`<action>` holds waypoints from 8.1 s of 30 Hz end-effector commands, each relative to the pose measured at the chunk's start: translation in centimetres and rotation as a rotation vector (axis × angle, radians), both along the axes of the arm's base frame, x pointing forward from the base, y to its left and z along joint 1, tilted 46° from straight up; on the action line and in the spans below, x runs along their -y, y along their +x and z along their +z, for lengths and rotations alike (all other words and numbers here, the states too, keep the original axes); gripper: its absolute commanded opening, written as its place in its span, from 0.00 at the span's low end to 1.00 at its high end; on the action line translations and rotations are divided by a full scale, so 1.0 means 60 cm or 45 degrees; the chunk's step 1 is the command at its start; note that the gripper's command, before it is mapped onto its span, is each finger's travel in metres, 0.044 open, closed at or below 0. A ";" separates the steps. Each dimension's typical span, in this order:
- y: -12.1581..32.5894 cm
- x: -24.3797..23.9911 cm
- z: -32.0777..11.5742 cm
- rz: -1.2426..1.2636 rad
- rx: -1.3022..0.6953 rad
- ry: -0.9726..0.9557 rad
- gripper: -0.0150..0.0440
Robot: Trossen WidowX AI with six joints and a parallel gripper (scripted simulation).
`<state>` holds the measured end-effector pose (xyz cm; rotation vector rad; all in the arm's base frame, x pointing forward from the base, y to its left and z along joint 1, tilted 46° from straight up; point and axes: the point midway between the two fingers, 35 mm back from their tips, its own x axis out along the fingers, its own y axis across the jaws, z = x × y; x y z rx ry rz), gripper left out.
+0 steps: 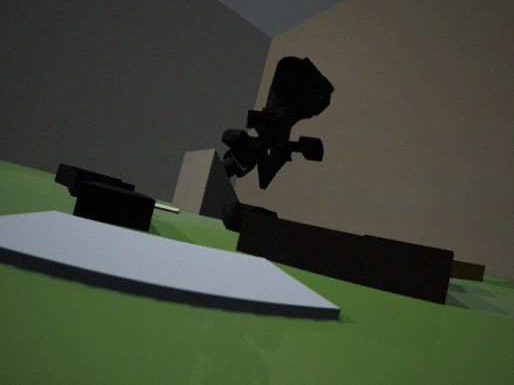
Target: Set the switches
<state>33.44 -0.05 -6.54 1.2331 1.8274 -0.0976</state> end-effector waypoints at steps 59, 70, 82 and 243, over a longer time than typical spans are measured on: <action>0.019 0.033 -0.032 0.010 -0.003 -0.004 0.25; 0.034 0.022 -0.044 0.008 -0.005 -0.004 0.25; 0.032 -0.001 -0.068 0.008 -0.005 -0.004 0.25; -0.091 0.068 0.004 -0.162 0.116 0.166 0.30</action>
